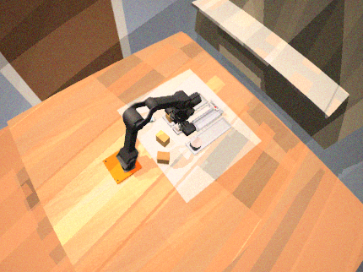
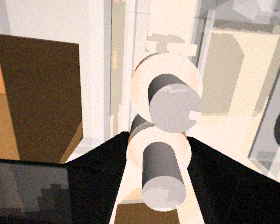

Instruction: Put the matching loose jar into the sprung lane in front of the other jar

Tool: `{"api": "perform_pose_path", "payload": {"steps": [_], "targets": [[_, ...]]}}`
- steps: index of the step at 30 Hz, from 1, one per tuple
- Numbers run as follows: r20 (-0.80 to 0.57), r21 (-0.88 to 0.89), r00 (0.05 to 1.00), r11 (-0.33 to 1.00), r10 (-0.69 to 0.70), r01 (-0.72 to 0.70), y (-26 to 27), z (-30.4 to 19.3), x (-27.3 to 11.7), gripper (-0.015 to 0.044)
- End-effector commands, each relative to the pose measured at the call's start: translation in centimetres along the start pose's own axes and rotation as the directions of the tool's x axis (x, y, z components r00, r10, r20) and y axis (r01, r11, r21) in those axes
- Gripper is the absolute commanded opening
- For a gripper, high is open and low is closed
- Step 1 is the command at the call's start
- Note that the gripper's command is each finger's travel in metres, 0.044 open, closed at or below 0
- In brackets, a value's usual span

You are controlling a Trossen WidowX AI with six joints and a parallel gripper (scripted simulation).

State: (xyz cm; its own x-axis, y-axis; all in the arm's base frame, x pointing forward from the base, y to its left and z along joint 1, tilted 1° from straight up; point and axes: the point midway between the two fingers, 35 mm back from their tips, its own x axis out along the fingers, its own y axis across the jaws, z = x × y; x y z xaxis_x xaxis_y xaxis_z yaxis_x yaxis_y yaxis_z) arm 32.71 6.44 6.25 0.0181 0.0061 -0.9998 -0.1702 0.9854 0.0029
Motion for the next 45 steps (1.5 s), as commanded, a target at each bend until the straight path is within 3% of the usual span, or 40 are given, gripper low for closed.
{"api": "perform_pose_path", "payload": {"steps": [1, 45], "targets": [[0.016, 0.002, 1.000, 1.000, 0.006, -0.006, 0.09, 0.37, 0.05, 0.0000], [0.015, 0.002, 1.000, 1.000, 0.006, -0.006, 0.02, -0.55, 0.27, 0.0000]]}}
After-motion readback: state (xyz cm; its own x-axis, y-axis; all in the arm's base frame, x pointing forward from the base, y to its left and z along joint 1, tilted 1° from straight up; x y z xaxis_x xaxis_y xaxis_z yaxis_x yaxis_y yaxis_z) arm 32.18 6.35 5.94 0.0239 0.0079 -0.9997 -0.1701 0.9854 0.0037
